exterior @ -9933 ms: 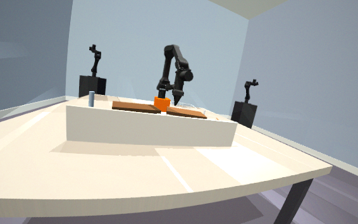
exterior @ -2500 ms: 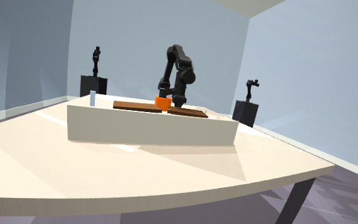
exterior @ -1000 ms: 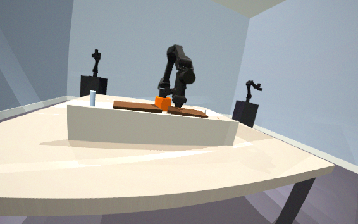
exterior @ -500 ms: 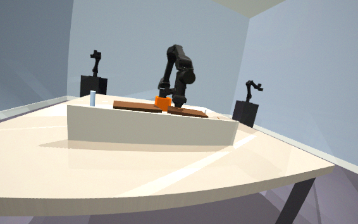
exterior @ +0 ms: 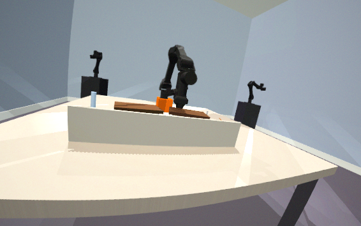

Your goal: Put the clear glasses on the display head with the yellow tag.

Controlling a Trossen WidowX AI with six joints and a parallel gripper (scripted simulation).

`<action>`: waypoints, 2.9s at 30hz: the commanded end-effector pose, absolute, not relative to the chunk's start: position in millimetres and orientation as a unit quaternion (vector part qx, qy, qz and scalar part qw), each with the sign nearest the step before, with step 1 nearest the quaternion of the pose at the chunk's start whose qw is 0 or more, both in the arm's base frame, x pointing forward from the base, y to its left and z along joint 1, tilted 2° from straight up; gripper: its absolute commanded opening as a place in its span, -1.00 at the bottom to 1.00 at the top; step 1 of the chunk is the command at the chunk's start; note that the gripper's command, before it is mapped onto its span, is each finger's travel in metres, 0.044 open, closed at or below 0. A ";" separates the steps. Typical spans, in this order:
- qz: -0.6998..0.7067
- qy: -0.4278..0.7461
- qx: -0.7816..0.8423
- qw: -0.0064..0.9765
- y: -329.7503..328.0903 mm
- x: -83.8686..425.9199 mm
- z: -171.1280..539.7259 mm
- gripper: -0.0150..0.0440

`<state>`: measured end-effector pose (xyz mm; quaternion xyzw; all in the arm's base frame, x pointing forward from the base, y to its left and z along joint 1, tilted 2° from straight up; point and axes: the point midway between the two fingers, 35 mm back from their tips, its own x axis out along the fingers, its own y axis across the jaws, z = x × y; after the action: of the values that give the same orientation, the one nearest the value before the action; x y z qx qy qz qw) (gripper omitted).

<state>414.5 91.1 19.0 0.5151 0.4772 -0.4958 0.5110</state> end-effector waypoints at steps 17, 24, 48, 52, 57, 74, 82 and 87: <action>-0.495 0.480 0.514 0.511 91.5 414.2 17.5 -0.49; -0.496 0.478 0.515 0.511 91.1 414.4 17.6 -0.49; -0.495 0.480 0.514 0.511 91.4 414.5 12.6 -0.49; -0.495 0.480 0.514 0.511 91.4 414.5 12.6 -0.49; -0.495 0.480 0.514 0.511 91.4 414.5 12.6 -0.49; -0.495 0.480 0.514 0.511 91.4 414.4 12.5 -0.49; -0.496 0.477 0.515 0.511 91.1 414.7 14.3 -0.13; -0.496 0.477 0.515 0.511 91.1 414.7 14.3 -0.13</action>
<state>414.7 91.1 14.2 0.5151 0.4772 -0.4957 0.5111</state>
